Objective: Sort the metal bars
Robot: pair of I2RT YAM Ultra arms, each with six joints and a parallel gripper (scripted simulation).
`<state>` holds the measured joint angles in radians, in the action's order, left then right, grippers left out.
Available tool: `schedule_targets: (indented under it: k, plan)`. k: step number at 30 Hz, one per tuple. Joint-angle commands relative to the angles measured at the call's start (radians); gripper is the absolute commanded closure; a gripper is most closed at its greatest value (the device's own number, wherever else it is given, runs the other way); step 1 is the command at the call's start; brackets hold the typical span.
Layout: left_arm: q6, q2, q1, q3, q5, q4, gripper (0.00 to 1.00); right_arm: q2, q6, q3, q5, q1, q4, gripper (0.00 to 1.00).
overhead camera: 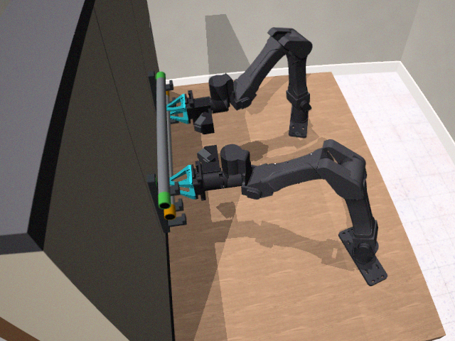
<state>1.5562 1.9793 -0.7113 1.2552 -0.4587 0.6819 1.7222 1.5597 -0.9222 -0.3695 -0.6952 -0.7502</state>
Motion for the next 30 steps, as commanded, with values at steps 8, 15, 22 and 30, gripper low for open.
schedule_targets:
  k: [8, 15, 22, 30]
  plan:
    - [0.015, -0.052, 0.003, 0.06, -0.007, -0.069, 1.0, -0.06, 0.011, -0.061, -0.006, 0.004, 0.069, 1.0]
    - [0.014, -0.058, 0.003, 0.069, -0.008, -0.084, 1.0, -0.067, 0.011, -0.07, -0.006, 0.004, 0.087, 1.0]
    - [0.014, -0.065, 0.003, 0.079, -0.008, -0.101, 1.0, -0.076, 0.011, -0.08, -0.007, 0.004, 0.106, 1.0]
    - [0.014, -0.071, 0.003, 0.088, -0.009, -0.116, 1.0, -0.083, 0.011, -0.09, -0.007, 0.004, 0.123, 1.0]
